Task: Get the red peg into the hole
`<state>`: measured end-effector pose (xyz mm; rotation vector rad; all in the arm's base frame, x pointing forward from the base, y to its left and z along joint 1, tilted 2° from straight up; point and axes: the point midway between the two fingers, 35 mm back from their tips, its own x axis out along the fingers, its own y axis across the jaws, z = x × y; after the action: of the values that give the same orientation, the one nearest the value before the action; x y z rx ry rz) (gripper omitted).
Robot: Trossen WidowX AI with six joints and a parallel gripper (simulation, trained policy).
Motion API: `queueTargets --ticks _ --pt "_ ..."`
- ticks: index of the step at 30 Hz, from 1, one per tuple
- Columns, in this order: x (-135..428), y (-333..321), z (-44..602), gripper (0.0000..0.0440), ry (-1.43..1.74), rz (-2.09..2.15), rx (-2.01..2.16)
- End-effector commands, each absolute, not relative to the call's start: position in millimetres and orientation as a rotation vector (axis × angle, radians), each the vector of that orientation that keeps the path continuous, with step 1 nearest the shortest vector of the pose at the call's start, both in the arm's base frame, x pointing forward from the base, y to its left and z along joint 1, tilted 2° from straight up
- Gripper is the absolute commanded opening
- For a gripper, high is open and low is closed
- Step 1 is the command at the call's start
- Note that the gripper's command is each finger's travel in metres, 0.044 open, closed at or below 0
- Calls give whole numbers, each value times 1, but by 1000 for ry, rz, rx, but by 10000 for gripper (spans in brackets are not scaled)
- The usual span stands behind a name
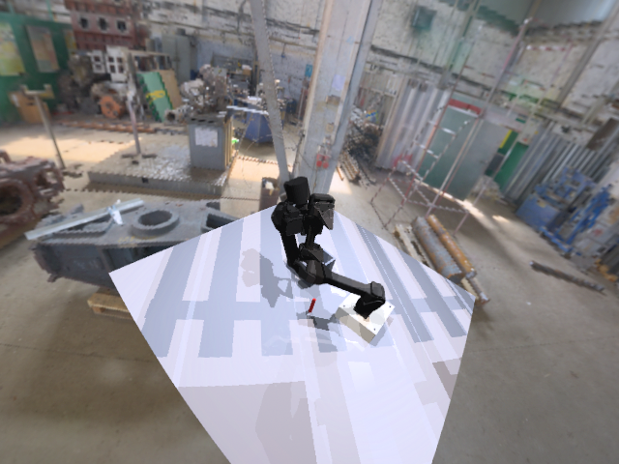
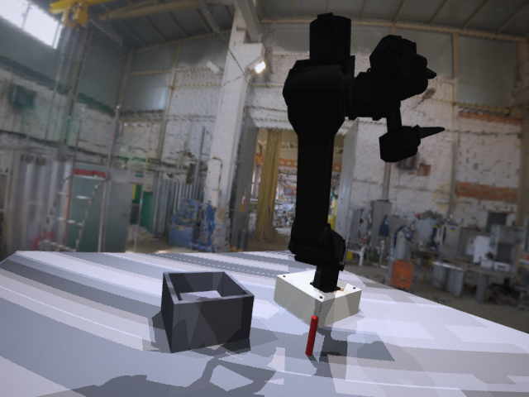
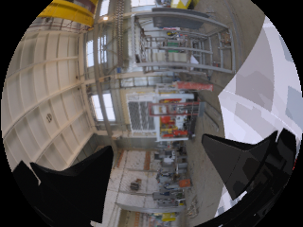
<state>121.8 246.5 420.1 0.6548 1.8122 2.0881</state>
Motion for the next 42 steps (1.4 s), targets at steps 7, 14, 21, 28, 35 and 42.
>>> queueTargets --ticks 7,14,21,28,35,42 --pt "30 217 428 440 1884 2337 276" --pt "-22 185 428 440 1911 2483 12" --pt "-63 144 424 440 1892 2622 -269" --pt "-92 96 415 440 1822 2756 -558" --pt "-107 46 402 440 1700 2888 -845" --pt "-109 -3 386 440 1524 3019 -1122"
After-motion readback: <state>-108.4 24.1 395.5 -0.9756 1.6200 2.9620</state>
